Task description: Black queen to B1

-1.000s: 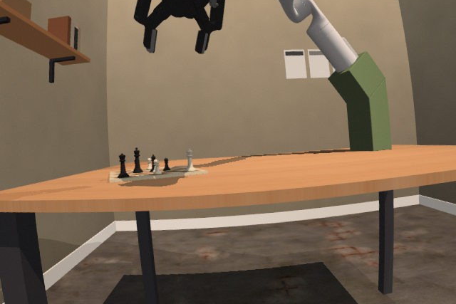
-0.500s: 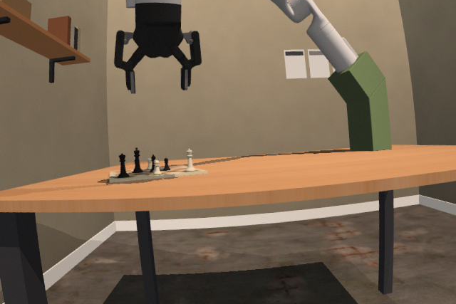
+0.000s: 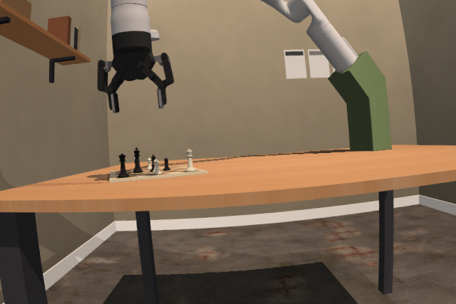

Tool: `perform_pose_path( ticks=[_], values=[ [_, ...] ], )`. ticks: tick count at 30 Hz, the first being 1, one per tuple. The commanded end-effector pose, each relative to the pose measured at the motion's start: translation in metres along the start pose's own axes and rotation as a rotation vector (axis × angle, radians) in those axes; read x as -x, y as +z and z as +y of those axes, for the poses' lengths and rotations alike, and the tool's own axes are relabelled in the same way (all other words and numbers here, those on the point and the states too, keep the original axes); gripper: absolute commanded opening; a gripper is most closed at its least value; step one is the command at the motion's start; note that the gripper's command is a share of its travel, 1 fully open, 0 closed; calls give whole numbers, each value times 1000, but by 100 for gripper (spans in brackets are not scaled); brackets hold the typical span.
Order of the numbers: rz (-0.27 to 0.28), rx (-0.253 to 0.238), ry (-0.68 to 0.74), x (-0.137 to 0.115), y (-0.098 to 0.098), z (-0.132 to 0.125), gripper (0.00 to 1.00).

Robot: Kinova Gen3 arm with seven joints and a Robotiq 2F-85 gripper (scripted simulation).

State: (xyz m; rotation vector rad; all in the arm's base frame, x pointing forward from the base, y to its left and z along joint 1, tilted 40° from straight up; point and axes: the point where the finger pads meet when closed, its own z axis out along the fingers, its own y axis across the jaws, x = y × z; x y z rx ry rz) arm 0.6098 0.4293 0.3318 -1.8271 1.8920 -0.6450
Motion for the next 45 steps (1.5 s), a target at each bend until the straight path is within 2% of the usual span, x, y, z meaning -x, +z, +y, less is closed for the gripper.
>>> perform_pose_path(
  ticks=[1,2,7,9,15,45],
  values=[
    [-41,-11,106,-37,-5,-31,100],
    [-41,-11,106,-37,-5,-31,100],
    [-137,2,267,-57,-9,-49,100],
    [-137,2,267,-57,-9,-49,100],
    [-187,6,355,-68,-14,-58,100],
    [-191,5,347,-69,-14,-59,100]
  ],
)
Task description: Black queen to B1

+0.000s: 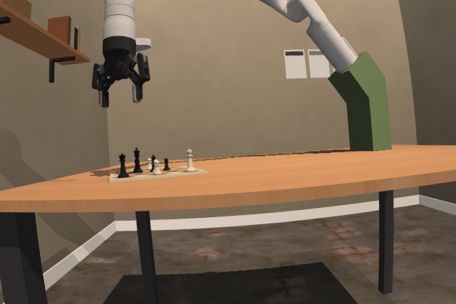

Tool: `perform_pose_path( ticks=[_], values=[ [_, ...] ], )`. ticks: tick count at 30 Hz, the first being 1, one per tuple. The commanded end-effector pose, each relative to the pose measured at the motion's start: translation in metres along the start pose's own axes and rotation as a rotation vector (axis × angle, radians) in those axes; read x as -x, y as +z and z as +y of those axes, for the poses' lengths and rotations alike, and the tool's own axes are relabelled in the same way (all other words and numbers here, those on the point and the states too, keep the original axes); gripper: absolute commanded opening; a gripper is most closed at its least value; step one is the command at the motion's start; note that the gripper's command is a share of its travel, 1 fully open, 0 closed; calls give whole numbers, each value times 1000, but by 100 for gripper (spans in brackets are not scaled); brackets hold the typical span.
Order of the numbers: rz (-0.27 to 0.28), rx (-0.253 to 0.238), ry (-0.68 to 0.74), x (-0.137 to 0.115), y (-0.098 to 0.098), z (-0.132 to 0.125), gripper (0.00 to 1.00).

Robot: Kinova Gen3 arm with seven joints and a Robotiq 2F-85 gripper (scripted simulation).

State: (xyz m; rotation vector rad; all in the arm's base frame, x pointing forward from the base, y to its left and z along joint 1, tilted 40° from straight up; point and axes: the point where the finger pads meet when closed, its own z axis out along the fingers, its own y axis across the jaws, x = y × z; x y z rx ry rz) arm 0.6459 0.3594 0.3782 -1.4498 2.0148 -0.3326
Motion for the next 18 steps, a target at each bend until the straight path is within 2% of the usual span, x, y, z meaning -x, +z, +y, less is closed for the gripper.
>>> perform_pose_path(
  ticks=[1,15,18],
  values=[
    [-2,-1,-10,1,-1,-1,100],
    [0,-1,-199,1,4,0,100],
    [0,0,-281,1,6,0,100]
  ],
)
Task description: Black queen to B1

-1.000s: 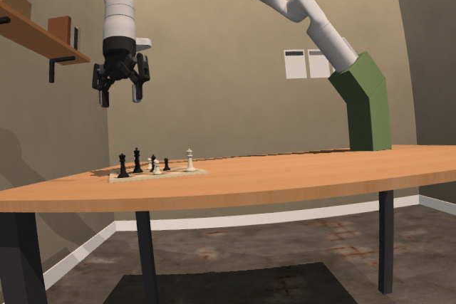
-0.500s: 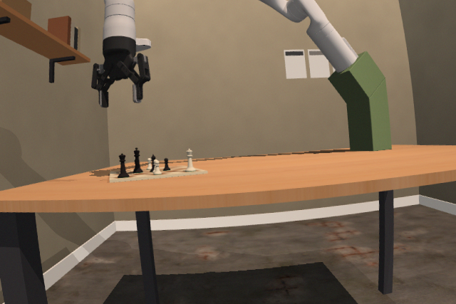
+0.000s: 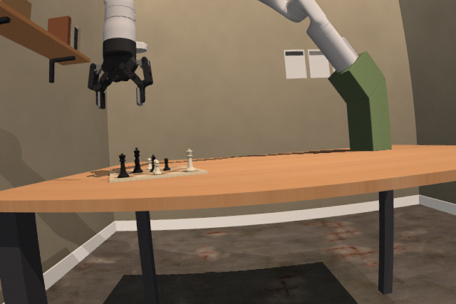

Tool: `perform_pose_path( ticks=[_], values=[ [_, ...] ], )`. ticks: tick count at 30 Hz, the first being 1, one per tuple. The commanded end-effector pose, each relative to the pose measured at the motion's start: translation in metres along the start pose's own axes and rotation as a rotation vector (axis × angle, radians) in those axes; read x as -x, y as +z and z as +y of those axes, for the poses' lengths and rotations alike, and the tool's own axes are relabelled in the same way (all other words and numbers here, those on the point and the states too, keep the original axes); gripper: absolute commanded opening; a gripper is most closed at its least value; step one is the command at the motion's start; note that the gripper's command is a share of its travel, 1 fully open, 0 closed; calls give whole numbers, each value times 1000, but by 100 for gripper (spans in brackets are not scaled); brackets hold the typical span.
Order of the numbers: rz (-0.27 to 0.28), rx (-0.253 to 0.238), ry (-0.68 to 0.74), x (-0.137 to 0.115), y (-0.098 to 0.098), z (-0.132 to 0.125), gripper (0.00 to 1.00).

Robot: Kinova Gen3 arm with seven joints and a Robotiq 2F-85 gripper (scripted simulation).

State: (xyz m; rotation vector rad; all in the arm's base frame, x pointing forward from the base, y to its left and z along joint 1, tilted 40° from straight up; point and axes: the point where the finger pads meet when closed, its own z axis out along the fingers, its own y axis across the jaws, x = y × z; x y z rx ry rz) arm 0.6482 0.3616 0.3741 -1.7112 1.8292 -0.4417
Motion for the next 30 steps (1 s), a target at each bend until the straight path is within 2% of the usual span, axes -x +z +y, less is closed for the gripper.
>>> perform_pose_path(
  ticks=[1,12,14,26,30],
  values=[
    [0,1,-54,-1,2,-1,100],
    [1,2,-444,-1,11,0,100],
    [1,2,-444,-1,11,0,100],
    [0,1,-890,-1,21,0,100],
    [-1,1,-985,-1,23,0,100]
  ],
)
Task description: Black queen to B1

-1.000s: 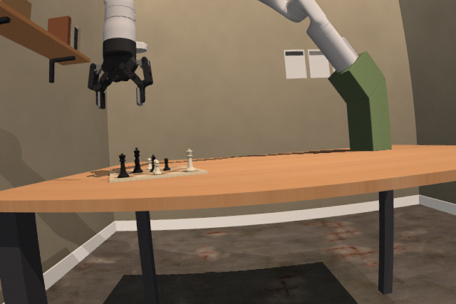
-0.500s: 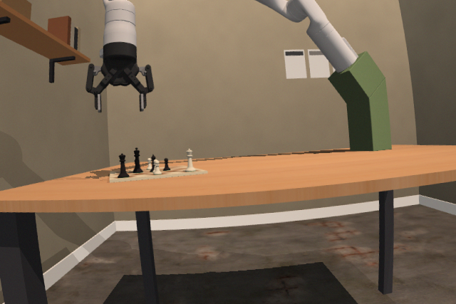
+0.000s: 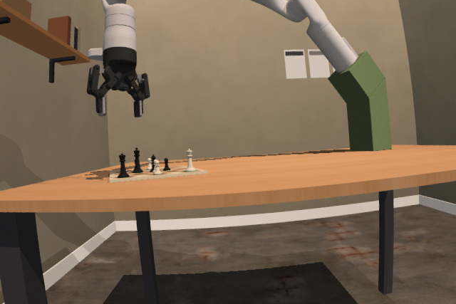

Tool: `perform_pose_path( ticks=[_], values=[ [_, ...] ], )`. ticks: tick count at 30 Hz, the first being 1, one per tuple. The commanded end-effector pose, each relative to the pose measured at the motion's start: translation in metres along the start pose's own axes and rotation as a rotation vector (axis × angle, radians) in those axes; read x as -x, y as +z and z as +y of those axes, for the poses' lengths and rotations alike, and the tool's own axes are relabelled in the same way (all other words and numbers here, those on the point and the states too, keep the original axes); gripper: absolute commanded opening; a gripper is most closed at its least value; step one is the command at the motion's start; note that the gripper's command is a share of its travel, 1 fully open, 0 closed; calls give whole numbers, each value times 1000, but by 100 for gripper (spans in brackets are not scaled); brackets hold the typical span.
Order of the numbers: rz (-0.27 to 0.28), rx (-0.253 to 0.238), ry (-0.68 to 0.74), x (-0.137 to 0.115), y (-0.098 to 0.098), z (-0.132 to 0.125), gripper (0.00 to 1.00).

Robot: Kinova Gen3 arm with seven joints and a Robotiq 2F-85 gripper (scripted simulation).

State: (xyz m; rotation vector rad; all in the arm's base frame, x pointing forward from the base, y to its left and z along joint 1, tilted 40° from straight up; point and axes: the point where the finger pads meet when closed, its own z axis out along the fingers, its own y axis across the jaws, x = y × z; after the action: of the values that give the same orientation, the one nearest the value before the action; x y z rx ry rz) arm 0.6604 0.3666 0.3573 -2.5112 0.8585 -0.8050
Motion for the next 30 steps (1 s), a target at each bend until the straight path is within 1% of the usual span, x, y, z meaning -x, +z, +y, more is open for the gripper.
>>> perform_pose_path(
  ticks=[1,7,13,16,28,29,30],
  values=[
    [-1,3,-7,-2,1,1,100],
    [-1,1,-162,-3,5,1,100],
    [-1,0,-264,-3,7,1,100],
    [-1,0,-294,-3,7,1,100],
    [-1,0,-323,-3,8,1,100],
    [-1,0,-323,-3,8,1,41],
    [-1,0,-323,-3,8,1,41]
  ],
)
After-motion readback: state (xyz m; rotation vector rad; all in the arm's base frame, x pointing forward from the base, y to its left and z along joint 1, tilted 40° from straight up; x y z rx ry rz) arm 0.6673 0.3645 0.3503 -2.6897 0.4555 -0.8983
